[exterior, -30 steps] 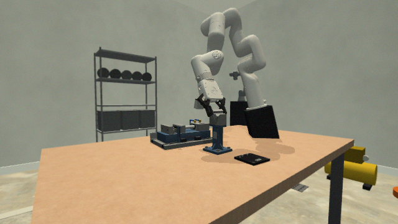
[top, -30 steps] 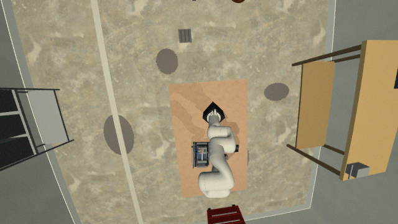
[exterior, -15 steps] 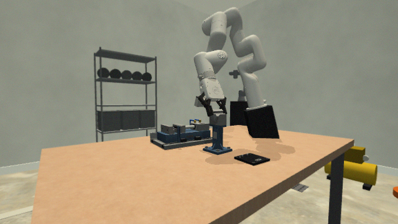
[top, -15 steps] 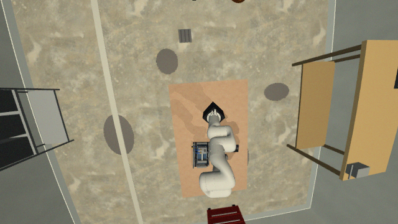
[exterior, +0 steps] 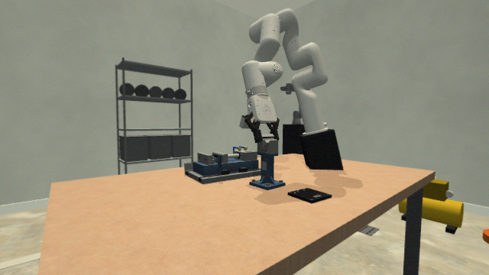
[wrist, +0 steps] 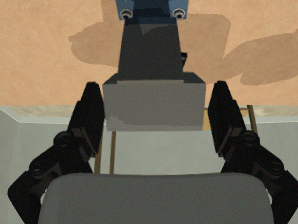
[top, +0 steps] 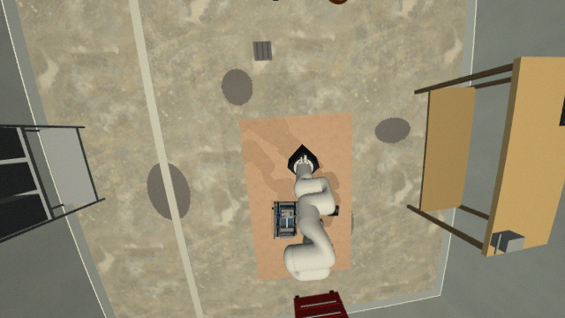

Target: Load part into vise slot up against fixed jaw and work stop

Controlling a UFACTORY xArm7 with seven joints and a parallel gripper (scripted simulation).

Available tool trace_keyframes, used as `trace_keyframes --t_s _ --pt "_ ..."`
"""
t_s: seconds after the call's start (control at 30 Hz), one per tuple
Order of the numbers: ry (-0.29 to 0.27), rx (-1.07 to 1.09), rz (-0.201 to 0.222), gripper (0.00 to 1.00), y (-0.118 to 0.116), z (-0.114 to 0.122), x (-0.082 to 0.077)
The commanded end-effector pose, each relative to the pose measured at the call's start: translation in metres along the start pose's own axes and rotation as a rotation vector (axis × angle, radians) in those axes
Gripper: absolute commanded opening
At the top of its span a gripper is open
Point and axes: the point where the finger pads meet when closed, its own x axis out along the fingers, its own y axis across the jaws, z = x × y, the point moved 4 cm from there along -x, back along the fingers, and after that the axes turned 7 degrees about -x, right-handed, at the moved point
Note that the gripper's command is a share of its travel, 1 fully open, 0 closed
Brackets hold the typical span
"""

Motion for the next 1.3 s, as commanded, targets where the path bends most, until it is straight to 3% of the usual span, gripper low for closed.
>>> trace_keyframes --t_s 0.0,0.7,1.27 --pt "0.034 0.000 0.003 0.89 -0.002 0.002 -0.001" --pt "0.152 0.000 0.017 0.89 -0.002 0.008 0.000" --pt "0.280 0.000 0.033 0.89 -0.003 0.015 0.001"
